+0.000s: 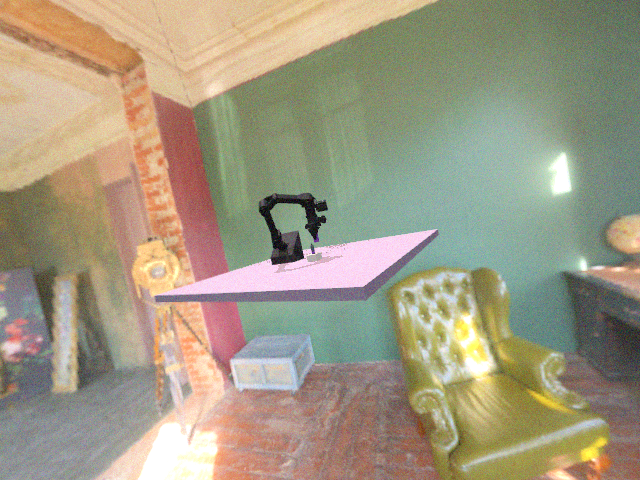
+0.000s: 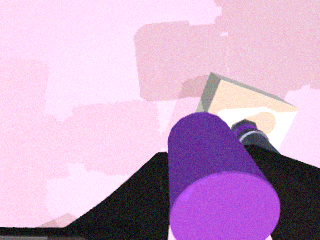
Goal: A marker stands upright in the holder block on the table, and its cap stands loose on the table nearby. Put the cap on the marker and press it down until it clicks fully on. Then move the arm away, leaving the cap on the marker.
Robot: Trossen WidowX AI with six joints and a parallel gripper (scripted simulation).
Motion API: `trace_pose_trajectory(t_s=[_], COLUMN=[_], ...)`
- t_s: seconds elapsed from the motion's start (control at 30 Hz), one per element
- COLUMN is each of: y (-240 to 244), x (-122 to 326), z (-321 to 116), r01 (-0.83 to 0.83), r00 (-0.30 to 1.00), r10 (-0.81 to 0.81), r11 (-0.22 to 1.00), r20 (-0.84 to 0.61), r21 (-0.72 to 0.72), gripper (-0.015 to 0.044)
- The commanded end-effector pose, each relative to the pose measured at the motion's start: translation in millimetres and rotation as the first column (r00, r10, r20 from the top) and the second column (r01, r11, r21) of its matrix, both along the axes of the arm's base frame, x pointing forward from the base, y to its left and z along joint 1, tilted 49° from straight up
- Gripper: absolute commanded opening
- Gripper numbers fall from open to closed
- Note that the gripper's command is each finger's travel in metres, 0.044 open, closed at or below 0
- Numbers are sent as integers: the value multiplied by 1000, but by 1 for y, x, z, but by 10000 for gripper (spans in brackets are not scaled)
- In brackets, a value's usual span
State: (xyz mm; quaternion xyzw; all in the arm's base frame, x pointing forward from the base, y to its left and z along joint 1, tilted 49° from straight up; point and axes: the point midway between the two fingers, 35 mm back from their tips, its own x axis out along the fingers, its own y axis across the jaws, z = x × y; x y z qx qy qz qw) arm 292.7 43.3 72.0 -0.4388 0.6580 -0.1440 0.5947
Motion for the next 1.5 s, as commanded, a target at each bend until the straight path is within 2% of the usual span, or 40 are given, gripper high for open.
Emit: trace_pose_trajectory(t_s=[0.0, 0.3, 1.47], y=[-6, -17, -50], x=[-2, -8, -3], z=[19, 47, 18], r01=[-3, -3, -4], r00=[1000, 1000, 1000], r10=[3, 3, 4], r11=[1000, 1000, 1000], r20=[7, 6, 7], r21=[1, -1, -1], gripper=[0, 0, 0])
